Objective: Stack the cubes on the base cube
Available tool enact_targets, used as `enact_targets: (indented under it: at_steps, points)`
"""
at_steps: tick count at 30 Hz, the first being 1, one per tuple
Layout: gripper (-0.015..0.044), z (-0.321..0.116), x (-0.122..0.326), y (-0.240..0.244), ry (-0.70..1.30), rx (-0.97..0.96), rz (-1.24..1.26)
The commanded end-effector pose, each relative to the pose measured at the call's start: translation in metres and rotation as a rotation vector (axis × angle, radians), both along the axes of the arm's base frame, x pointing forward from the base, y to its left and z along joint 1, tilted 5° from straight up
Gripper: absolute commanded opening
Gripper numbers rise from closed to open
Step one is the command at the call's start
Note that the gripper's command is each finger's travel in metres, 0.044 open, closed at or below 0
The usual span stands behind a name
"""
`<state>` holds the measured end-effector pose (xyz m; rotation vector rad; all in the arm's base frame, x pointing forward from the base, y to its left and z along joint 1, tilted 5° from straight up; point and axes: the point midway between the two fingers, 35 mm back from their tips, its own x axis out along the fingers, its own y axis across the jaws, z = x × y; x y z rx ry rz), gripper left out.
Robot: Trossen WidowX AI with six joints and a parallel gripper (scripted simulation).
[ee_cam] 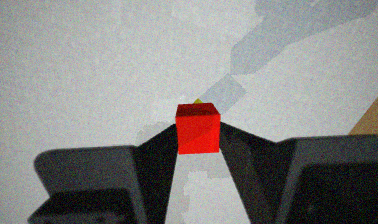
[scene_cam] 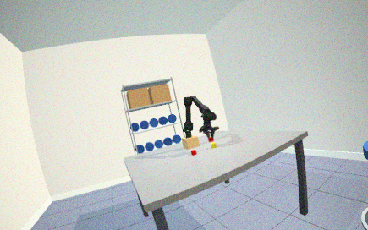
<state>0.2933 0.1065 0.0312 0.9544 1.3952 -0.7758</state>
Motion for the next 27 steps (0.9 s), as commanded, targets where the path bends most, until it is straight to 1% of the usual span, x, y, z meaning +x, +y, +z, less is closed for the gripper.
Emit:
enact_targets:
  at_steps: [1, 27]
  points:
    - [0.0105, -0.0147, -0.0038, -0.0009, 0.021, -0.008, -0.008]
    - [0.0105, -0.0204, -0.0038, -0.0006, 0.021, -0.009, -0.001]
